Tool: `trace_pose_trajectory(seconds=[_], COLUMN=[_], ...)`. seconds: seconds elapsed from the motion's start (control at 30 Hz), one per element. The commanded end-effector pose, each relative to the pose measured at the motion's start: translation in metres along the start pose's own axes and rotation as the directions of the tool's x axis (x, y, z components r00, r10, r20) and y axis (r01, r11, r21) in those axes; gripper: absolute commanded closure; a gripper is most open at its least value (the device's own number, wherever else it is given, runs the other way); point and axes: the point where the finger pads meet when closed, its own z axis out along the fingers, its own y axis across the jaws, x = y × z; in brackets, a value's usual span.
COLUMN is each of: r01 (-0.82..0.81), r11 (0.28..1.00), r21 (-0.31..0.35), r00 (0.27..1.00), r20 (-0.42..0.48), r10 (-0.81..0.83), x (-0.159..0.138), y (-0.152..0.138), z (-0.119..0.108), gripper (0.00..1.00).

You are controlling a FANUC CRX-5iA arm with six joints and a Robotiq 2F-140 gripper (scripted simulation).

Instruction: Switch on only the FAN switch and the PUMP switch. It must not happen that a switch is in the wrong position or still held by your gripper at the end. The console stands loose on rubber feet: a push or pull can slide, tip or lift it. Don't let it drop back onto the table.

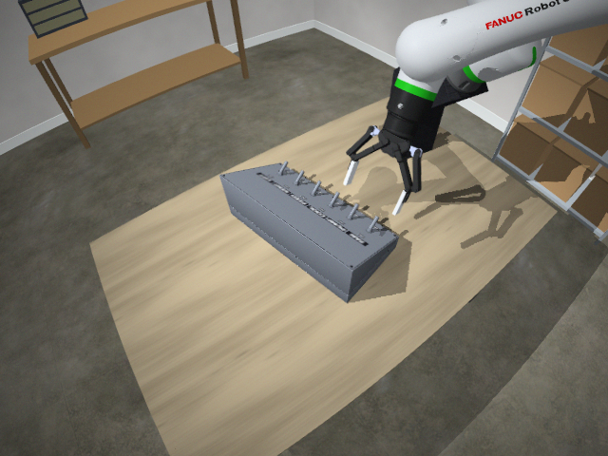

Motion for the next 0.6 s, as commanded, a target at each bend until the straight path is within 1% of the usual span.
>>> trace_pose_trajectory(seconds=[0.0,0.23,0.57], r01=[0.0,0.0,0.0], r11=[1.0,1.0,1.0], r21=[0.0,0.0,0.0], r00=[1.0,1.0,1.0], r20=[-0.001,-0.001,-0.001], r10=[0.0,0.0,0.0], x=[0.001,0.001,0.001], y=[0.0,0.0,0.0], z=[0.018,0.04,0.045], gripper=[0.0,0.0,0.0])
